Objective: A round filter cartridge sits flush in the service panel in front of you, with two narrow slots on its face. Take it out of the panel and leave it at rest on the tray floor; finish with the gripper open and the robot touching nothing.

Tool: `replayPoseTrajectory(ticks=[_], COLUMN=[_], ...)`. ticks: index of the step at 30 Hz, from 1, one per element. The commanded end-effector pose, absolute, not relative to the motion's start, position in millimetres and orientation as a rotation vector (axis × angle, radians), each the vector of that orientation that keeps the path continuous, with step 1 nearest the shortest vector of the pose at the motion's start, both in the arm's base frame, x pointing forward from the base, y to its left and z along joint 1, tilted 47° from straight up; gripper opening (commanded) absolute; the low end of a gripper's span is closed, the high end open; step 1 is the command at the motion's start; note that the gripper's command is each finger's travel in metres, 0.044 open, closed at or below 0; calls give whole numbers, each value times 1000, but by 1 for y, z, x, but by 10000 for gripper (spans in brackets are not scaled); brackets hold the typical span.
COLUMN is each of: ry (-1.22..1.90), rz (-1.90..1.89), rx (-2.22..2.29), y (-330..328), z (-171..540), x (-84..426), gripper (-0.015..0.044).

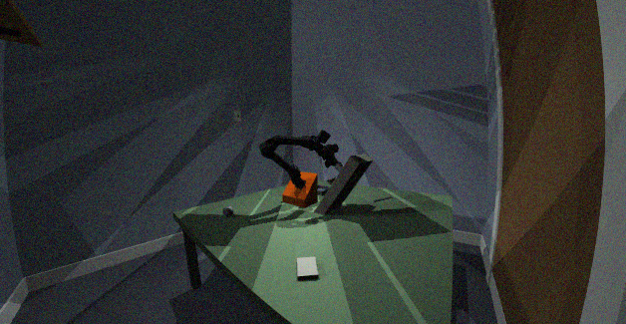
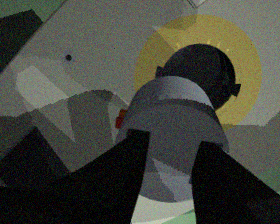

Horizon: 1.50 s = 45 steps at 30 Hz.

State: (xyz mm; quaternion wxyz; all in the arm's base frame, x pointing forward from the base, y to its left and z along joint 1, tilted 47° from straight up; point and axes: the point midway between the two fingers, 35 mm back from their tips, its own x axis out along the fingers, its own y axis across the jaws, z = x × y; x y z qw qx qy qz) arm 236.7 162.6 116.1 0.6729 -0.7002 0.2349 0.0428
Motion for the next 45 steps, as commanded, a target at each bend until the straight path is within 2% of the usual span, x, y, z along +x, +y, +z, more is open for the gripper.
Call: replayPoseTrajectory(ticks=[1, 16, 20, 33, 40, 44, 45], ry=[523, 523, 529, 523, 523, 523, 523], rz=[89, 90, 92, 89, 89, 89, 90], rx=[-1567, -1568, -1570, -1568, -1567, -1567, -1566], y=[153, 120, 125, 121, 170, 175, 176], z=[110, 81, 84, 82, 125, 130, 131], x=[232, 216, 218, 217, 241, 243, 243], gripper=[0, 0, 103, 103, 103, 103, 129])
